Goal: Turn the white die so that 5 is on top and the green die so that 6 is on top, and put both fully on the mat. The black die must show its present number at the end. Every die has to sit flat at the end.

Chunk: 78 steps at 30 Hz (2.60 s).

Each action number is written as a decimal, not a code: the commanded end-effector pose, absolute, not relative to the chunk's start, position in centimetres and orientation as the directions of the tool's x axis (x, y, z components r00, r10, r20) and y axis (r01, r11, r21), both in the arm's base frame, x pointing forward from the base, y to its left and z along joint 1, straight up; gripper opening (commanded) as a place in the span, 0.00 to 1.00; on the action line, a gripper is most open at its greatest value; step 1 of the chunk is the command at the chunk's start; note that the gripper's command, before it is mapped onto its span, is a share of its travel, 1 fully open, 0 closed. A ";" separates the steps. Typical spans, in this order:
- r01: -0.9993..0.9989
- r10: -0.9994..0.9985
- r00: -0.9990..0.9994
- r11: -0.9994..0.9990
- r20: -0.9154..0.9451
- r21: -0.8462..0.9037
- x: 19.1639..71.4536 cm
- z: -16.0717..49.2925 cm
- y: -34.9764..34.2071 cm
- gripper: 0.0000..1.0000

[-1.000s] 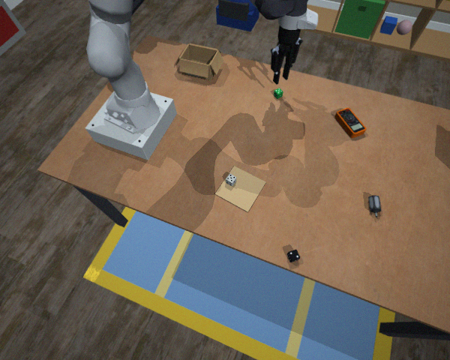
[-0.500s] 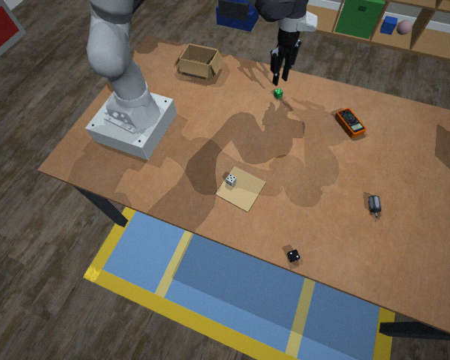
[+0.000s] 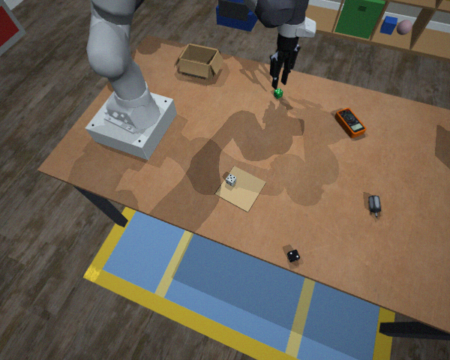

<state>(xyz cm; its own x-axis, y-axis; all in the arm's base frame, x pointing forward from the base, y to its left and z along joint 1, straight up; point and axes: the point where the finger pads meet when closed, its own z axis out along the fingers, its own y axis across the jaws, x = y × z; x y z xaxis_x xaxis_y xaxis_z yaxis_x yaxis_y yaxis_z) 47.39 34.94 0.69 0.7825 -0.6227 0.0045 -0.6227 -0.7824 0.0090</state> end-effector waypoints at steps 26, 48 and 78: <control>-0.625 -0.625 0.781 -0.781 0.009 0.000 47.8 -1.7 35.2 0.35; -0.625 -0.625 0.781 -0.781 0.009 0.000 47.8 -1.7 35.2 0.35; -0.625 -0.625 0.781 -0.781 0.009 0.000 48.0 -1.7 35.2 0.35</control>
<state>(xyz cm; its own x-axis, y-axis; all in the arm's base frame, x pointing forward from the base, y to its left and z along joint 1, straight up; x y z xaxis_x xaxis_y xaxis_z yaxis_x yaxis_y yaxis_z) 47.81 35.20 -1.73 0.7824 -0.6227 0.0070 -0.6227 -0.7824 0.0011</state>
